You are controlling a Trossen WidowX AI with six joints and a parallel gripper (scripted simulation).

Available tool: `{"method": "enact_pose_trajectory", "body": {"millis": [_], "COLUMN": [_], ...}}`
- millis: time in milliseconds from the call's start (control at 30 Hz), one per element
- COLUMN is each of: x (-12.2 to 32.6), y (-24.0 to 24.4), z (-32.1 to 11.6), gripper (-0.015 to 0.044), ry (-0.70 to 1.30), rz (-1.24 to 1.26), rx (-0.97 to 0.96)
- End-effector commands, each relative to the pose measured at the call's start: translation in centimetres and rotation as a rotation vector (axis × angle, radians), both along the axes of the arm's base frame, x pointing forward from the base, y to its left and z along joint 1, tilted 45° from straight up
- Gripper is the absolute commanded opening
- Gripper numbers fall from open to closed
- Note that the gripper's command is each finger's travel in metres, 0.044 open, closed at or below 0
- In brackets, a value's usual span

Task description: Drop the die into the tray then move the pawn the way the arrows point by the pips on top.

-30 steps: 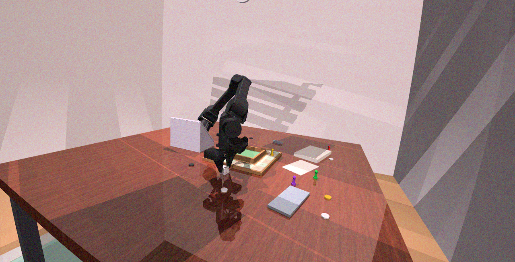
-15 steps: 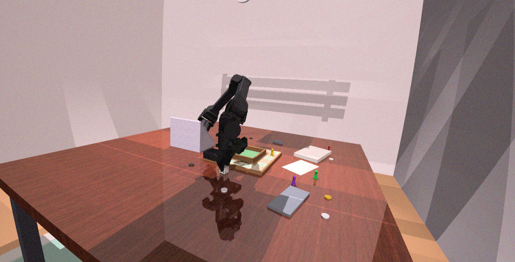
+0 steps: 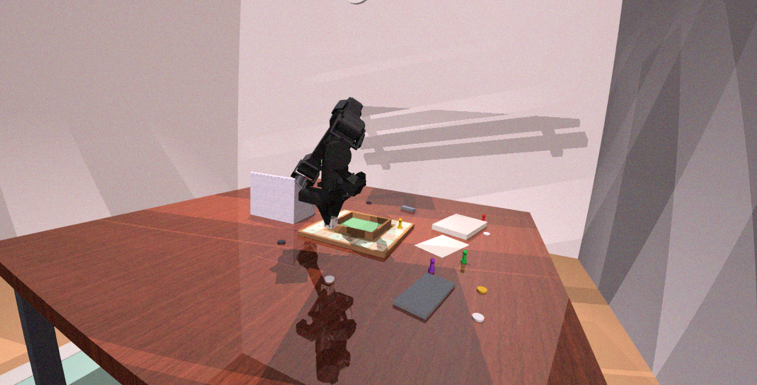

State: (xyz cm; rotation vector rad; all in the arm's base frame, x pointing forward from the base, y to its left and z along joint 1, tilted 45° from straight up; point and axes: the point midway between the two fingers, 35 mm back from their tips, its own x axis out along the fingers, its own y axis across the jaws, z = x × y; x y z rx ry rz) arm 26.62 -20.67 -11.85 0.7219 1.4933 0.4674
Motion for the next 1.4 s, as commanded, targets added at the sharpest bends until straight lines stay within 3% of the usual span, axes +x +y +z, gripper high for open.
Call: {"method": "enact_pose_trajectory", "body": {"millis": [0,300,1367], "x": [-0.3,-0.4,2.0], "y": [-1.8,-2.4,8.1], "z": [1.9,3.4,10.8], "gripper": [0.0,0.0,0.0], "ry": [-0.003,0.026,0.632], "rz": [0.005,-0.025,-0.676], "rx": [-0.007,-0.005,0.038]}}
